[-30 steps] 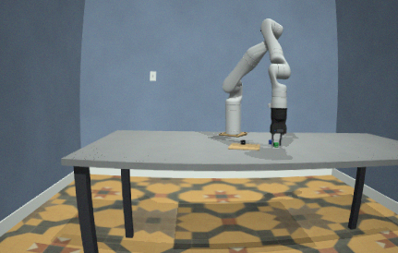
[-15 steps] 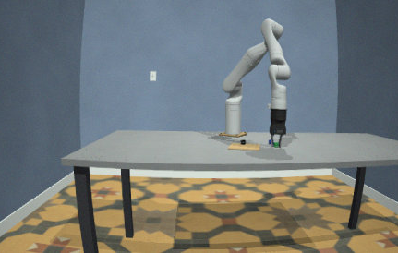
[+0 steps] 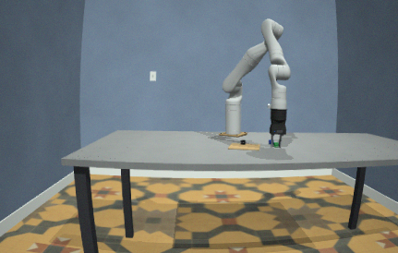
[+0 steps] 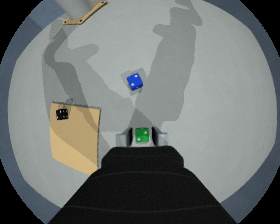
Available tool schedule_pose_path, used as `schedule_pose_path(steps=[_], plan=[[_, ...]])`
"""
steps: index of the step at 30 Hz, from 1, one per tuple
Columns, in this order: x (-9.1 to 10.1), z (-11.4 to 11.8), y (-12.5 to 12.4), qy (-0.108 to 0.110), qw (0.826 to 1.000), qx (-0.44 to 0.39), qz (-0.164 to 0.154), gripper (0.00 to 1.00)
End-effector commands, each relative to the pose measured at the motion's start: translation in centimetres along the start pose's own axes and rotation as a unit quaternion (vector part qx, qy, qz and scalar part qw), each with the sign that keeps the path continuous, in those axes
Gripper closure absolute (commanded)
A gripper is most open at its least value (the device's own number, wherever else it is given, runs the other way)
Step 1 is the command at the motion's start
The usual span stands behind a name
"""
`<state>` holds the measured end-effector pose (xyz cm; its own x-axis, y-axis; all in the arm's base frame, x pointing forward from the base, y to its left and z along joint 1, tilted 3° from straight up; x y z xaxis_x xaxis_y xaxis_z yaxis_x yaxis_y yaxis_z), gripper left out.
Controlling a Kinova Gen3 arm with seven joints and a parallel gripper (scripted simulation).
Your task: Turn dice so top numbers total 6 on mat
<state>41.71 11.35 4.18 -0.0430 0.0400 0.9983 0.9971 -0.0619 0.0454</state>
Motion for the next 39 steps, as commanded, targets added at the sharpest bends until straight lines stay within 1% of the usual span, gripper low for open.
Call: schedule_pose_path(steps=[1, 10, 11, 39], plan=[[0.07, 0.02, 0.05, 0.000, 1.000, 0.000, -0.001, 0.30], [0.07, 0.02, 0.05, 0.000, 1.000, 0.000, -0.001, 0.30], [0.07, 0.02, 0.05, 0.000, 1.000, 0.000, -0.001, 0.60], [0.07, 0.02, 0.05, 0.000, 1.000, 0.000, -0.001, 0.60]])
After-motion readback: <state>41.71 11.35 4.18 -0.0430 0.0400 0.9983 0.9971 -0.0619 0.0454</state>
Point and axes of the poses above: the point where the finger pads meet when closed, its own x axis back along the fingers, its own z axis across the jaws, y = z × x, the point moved 2 cm from there along x, back along the fingers, and after that the axes turned 8 degrees about x, right-handed, at the moved point
